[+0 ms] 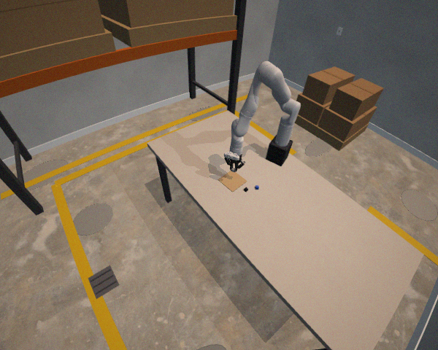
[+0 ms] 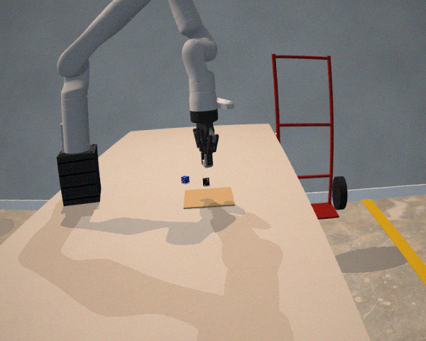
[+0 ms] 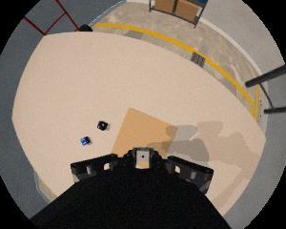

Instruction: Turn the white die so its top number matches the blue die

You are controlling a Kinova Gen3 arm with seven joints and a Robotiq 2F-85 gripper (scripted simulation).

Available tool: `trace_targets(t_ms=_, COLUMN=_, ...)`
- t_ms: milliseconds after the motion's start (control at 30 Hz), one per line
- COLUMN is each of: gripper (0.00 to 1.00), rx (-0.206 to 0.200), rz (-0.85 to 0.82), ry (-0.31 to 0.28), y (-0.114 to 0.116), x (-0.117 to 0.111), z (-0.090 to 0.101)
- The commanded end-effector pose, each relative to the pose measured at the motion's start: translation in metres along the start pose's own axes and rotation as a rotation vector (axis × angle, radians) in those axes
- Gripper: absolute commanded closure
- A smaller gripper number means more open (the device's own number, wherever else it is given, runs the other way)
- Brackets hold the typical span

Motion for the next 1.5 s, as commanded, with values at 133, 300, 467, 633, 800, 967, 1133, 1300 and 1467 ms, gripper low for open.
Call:
trace_targets(t_ms=133, gripper=0.85, rx=0.001, rz=-0.006, ry=0.003, y=-0.0019, x=-0.0025, z=0.0005)
trace_targets(t_ms=300, gripper=0.85, rx=0.001, rz=-0.006, ry=0.004, y=-0.0019, x=-0.0025, z=0.0004)
trace_targets(t_ms=467, gripper=0.85, rx=-0.001, rz=-0.006, ry=0.008, y=-0.0021, x=-0.0024, z=0.0001)
trace_targets(t_ms=633, gripper=0.85, rx=-0.004, rz=-0.006, ry=0.025, y=-0.0025, x=-0.0020, z=-0.0012)
trace_targets(t_ms=800, gripper=0.85, rx=-0.008, rz=-0.006, ry=0.056, y=-0.0030, x=-0.0013, z=-0.0025)
trace_targets(t_ms=967, gripper=0.85, rx=-0.007, rz=-0.006, ry=0.101, y=-0.0029, x=-0.0001, z=-0.0023)
trace_targets(t_ms=1133, gripper=0.85, rx=-0.002, rz=-0.006, ry=0.135, y=-0.0020, x=0.0011, z=-0.0004)
trace_targets(t_ms=1300, gripper=0.85, rx=-0.008, rz=-0.004, ry=0.178, y=-0.0028, x=0.0056, z=-0.0054)
trace_targets(t_ms=1467, gripper=0.85, rx=-0.007, rz=-0.005, ry=0.243, y=-0.0027, x=0.0060, z=-0.0041)
Point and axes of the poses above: the point where the finger pads meet when closed, its own z axis back along the fingers, its own y axis across the jaws, x = y × z, the point moved 2 cm from there along z, back along the fingers, and after that the axes turned 1 degree about -z, right-handed, at the moved point
